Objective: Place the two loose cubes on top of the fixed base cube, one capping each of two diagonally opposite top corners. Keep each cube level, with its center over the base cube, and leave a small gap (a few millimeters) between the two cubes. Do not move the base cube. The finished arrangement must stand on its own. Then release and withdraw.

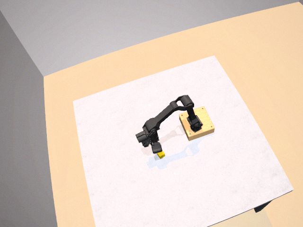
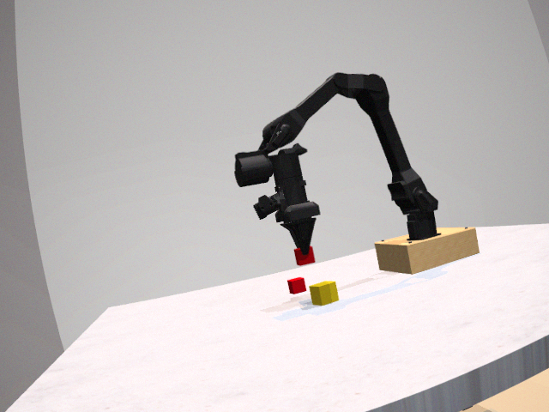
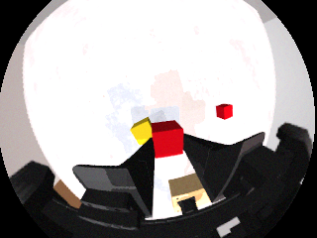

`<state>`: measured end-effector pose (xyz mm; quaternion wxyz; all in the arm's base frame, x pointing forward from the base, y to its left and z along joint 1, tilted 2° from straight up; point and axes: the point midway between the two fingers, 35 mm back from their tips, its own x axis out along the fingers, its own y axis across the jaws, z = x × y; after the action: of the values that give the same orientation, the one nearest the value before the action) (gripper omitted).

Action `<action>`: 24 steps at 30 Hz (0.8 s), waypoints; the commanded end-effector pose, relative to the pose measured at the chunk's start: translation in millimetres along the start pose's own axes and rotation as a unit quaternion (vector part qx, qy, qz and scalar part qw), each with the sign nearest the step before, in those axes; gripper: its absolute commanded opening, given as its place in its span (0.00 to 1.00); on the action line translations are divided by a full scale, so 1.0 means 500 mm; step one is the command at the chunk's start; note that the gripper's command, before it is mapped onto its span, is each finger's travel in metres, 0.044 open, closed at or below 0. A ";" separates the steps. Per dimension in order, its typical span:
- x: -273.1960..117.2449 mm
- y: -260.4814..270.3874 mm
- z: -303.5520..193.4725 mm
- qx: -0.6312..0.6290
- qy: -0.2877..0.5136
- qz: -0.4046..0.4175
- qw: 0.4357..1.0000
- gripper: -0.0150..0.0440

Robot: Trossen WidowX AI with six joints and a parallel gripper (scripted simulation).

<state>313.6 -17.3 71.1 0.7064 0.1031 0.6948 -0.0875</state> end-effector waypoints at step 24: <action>0.027 0.056 0.001 0.255 0.006 0.000 0.967 0.43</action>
<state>321.4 9.0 60.9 0.6567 0.2765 0.6529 -0.2570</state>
